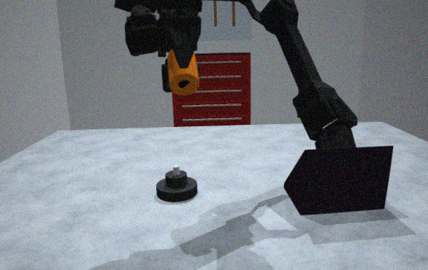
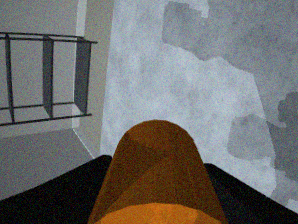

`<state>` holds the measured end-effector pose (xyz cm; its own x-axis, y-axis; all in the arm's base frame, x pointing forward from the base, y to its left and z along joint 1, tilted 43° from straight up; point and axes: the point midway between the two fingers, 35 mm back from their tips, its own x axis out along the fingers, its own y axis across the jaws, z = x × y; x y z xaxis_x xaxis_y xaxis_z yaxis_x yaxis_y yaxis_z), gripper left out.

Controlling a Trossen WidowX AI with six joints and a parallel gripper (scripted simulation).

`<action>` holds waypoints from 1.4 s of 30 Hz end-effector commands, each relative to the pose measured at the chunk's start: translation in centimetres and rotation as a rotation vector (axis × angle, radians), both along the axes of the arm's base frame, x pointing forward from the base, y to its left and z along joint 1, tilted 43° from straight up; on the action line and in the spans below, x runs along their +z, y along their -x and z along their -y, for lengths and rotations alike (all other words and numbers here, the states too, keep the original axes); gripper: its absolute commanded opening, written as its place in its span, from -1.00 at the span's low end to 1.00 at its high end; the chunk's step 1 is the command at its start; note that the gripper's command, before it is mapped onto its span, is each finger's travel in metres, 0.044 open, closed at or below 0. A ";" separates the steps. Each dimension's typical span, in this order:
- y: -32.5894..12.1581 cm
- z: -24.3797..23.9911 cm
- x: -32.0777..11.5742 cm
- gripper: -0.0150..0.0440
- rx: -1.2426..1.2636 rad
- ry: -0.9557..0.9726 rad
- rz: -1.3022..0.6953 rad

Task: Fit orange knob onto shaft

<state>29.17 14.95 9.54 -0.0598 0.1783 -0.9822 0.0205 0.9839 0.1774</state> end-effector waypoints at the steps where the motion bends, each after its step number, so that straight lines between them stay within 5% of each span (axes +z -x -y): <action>1: 0.0 -0.3 0.4 -0.49 0.006 -0.033 0.008; 42: 0.0 0.2 0.0 -0.49 -0.007 -0.126 0.000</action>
<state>29.17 14.69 9.56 -0.0585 0.3003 -0.9520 0.0253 0.9538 0.2993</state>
